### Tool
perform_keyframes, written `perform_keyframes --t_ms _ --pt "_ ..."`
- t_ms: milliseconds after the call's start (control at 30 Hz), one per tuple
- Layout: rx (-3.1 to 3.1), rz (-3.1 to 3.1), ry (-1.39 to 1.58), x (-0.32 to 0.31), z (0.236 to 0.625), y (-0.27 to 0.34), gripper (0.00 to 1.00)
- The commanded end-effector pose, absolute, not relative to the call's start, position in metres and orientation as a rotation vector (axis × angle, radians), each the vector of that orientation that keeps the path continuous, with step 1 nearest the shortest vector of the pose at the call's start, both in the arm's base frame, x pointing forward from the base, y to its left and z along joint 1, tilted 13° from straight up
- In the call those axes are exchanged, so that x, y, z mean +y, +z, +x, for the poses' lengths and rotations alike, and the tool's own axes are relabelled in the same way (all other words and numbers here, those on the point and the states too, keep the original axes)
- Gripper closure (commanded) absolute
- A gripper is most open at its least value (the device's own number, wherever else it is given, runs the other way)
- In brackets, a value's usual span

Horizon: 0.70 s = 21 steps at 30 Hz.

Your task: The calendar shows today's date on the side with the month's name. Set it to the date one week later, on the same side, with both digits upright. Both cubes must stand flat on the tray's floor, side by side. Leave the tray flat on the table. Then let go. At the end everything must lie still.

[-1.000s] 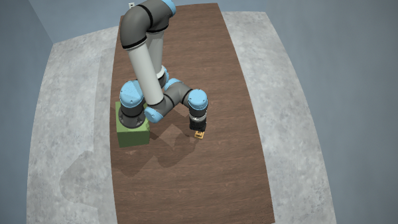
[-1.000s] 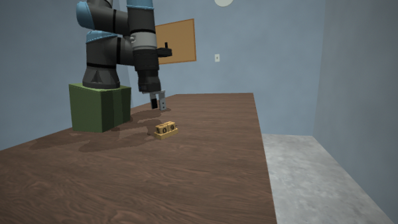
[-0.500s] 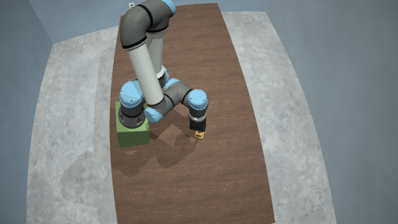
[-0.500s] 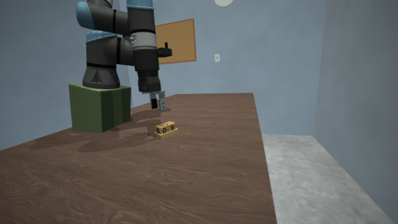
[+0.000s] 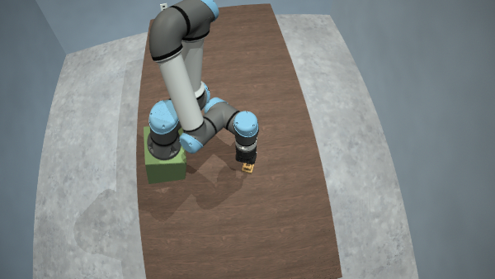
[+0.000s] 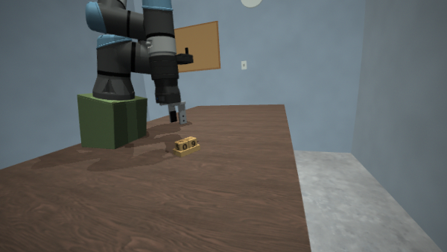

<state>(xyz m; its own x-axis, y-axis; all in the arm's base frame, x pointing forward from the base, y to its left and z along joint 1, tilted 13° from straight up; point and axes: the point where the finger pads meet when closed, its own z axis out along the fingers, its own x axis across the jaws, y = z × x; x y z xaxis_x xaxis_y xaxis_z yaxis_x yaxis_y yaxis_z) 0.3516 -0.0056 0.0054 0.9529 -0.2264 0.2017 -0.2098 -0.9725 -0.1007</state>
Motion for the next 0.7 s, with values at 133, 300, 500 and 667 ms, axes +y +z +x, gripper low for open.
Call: perform_keyframes --t_ms 133,300,500,667 --pt "0.339 -3.027 -0.328 -0.0058 0.3519 0.0055 0.1" --pt "0.339 -3.027 -0.328 -0.0057 0.3521 0.0049 0.1" --pt "0.339 -3.028 -0.328 -0.0054 0.3528 0.0018 0.1" --pt "0.339 -3.028 -0.328 -0.005 0.354 -0.0031 0.1"
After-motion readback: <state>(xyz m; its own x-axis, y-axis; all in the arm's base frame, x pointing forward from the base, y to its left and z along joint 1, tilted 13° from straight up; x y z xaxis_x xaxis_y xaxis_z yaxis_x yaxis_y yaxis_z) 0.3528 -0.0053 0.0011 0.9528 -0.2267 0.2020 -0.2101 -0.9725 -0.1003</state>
